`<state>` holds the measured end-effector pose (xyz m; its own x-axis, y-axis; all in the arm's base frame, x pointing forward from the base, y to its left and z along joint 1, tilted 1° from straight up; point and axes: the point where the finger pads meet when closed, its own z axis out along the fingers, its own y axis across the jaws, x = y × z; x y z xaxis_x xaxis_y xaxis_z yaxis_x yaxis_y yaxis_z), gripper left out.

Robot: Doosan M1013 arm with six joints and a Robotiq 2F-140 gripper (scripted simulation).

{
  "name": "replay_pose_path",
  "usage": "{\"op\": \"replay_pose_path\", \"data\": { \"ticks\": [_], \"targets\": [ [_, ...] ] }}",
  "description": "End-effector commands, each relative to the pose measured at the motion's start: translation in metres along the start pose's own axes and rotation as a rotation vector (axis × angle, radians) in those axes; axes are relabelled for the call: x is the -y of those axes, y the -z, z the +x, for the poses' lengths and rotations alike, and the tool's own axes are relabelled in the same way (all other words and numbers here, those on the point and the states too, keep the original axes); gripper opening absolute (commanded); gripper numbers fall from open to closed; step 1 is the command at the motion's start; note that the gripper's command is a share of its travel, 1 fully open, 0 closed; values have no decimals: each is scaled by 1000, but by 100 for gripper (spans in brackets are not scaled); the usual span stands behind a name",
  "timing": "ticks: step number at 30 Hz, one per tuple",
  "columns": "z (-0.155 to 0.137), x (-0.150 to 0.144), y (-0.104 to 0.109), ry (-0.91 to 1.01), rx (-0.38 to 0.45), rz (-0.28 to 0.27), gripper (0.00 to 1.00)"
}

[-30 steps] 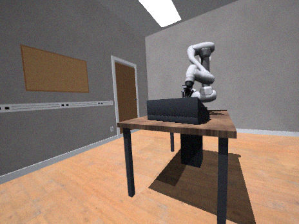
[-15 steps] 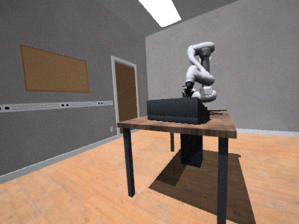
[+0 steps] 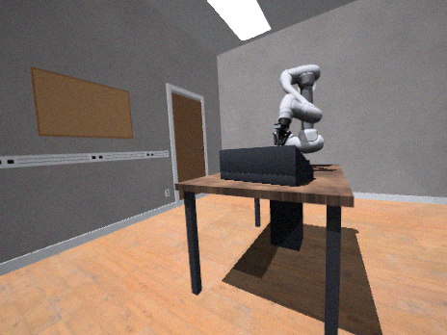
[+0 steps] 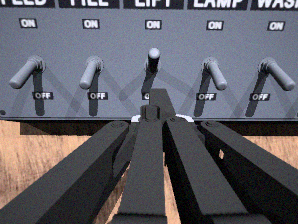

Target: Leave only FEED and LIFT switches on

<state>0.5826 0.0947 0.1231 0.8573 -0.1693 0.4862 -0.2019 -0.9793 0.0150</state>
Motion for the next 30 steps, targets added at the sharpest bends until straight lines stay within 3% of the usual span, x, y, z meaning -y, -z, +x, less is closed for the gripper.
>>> {"op": "replay_pose_path", "data": {
  "ticks": [1, 12, 21, 23, 30],
  "targets": [
    [2, 3, 27, 0, -2, 5, 10],
    [2, 3, 70, 0, -1, 6, 10],
    [1, 10, 71, 0, 2, 0, 10],
    [-2, 47, 70, 0, 6, 1, 10],
    [-15, 117, 71, 0, 4, 0, 10]
  ]
}}
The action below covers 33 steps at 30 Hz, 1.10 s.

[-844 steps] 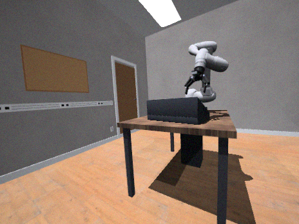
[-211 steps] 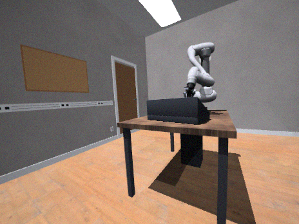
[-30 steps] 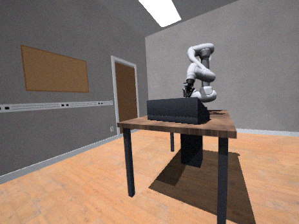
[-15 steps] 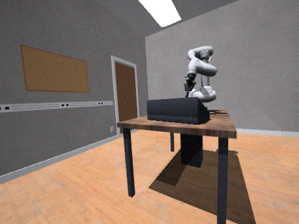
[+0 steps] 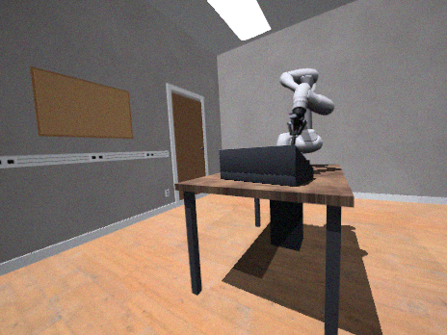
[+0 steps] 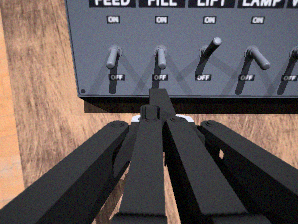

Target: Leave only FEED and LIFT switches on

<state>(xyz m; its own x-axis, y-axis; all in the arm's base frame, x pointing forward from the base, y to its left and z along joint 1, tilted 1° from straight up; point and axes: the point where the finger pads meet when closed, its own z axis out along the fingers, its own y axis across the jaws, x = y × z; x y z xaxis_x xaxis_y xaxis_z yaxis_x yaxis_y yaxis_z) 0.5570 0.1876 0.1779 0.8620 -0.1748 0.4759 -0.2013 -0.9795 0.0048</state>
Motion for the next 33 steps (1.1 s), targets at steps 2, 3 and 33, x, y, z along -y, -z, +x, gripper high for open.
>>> {"op": "replay_pose_path", "data": {
  "ticks": [2, 3, 33],
  "targets": [
    [-9, 52, 1, 4, -11, -9, 10],
    [-11, 61, 1, 4, -13, -9, 10],
    [-13, 63, 1, 5, -13, -7, 10]
  ]
}}
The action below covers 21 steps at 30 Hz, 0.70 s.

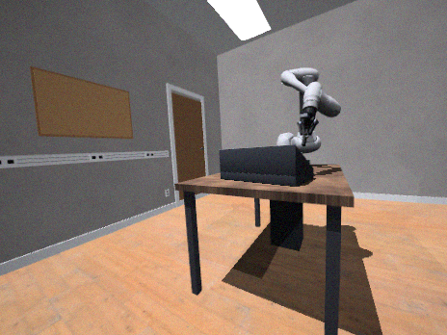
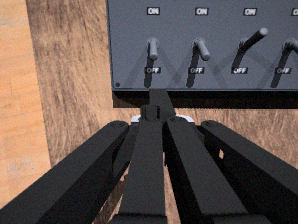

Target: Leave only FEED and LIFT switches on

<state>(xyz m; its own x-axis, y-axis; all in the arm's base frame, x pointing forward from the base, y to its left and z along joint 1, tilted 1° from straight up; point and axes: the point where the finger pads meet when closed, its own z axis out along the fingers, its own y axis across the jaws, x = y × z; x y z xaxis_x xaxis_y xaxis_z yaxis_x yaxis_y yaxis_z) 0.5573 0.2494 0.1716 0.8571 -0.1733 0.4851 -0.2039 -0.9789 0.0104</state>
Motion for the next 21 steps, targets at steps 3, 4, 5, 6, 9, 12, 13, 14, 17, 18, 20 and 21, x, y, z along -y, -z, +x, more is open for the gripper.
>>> {"op": "replay_pose_path", "data": {
  "ticks": [3, 4, 5, 6, 9, 12, 13, 14, 17, 18, 20, 21],
  "targets": [
    [1, 2, 1, 5, -3, -1, 10],
    [1, 2, 1, 5, -3, -1, 10],
    [1, 2, 1, 5, -3, -1, 10],
    [1, 2, 1, 5, -3, -1, 10],
    [1, 2, 1, 5, -3, -1, 10],
    [1, 2, 0, 5, -3, -1, 10],
    [1, 2, 0, 5, -3, 0, 10],
    [1, 2, -1, 5, -4, 0, 10],
    [1, 2, -4, 3, -4, 2, 10],
    [1, 2, -5, 3, -3, 1, 10],
    [1, 1, -8, 1, -2, 0, 10],
    [1, 0, -10, 1, -2, -1, 10]
  ]
}}
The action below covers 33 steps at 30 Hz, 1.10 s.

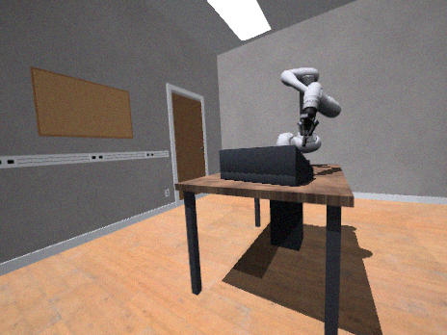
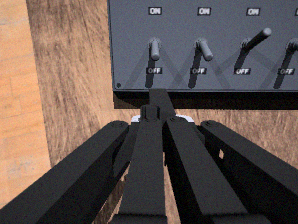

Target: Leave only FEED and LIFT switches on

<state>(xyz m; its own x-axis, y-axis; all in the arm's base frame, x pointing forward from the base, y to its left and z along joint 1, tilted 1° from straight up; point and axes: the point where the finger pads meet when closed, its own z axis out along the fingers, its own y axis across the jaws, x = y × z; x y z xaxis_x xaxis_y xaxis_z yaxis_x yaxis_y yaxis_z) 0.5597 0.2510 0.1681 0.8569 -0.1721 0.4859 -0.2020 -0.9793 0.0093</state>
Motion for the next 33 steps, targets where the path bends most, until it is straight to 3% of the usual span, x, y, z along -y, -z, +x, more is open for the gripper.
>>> {"op": "replay_pose_path", "data": {
  "ticks": [1, 33],
  "targets": [
    [0, -2, -8, 0, 0, -3, 10],
    [0, -2, -85, 0, 0, -3, 10]
  ]
}}
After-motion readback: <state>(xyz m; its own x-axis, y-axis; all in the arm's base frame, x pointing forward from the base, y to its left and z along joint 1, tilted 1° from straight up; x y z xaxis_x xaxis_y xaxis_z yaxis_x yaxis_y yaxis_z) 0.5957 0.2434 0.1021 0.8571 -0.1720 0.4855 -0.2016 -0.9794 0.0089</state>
